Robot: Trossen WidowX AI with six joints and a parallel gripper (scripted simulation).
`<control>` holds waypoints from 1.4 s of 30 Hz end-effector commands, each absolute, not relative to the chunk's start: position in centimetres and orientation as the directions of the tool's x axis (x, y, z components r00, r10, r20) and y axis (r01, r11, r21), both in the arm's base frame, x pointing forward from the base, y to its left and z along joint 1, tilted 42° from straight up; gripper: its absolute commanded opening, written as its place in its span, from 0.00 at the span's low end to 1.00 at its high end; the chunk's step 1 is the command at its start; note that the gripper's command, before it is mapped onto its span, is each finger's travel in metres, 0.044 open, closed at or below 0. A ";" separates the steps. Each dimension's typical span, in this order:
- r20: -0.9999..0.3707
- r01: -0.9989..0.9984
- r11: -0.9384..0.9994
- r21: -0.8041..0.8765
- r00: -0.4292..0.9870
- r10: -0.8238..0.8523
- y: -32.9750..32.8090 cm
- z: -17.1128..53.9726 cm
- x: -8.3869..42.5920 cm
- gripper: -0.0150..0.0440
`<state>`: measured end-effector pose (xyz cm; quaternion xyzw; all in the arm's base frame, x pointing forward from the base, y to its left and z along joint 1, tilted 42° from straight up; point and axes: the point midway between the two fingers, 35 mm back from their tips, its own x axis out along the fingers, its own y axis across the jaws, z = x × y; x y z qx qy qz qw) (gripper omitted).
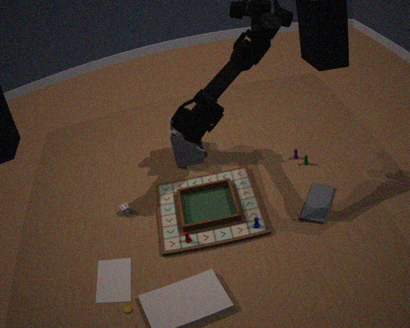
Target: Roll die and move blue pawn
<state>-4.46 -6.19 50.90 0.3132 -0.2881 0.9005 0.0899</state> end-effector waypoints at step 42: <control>-0.203 -0.892 -0.078 -0.446 0.016 0.979 29.3 38.8 8.7 0.72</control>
